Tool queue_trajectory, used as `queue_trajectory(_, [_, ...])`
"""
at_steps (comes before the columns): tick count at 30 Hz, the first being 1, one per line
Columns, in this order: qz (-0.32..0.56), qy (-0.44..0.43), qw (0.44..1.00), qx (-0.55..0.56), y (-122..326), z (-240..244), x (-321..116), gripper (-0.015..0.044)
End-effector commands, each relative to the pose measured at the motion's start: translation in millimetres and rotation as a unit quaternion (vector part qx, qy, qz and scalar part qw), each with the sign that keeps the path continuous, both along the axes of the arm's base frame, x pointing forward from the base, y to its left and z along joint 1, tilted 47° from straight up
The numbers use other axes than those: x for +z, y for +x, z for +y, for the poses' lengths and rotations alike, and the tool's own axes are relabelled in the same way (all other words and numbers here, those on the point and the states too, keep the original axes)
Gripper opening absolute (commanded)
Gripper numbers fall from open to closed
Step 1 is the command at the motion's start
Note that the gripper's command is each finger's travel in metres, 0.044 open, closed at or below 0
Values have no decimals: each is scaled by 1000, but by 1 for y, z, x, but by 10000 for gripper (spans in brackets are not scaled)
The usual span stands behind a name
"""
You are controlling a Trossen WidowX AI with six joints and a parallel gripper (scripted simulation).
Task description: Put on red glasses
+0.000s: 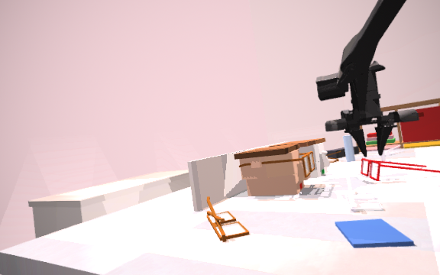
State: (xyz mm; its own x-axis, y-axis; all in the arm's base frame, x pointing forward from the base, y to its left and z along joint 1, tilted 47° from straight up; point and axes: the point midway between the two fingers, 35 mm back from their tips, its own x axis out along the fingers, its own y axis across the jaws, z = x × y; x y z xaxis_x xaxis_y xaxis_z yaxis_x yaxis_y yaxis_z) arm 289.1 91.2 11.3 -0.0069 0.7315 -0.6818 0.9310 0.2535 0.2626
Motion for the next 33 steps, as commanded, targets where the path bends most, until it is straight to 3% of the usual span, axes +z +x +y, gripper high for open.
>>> queue_trajectory(1, [9, 1, 1000, -1, -4, 6, -9, 140])
queue_trajectory(28, [9, 4, 1000, -1, -6, 29, -28, 140])
queue_trajectory(31, [3, 2, 1000, 1, -3, 29, -25, 61])
queue_trajectory(33, [3, 2, 1000, 1, -3, 29, -25, 48])
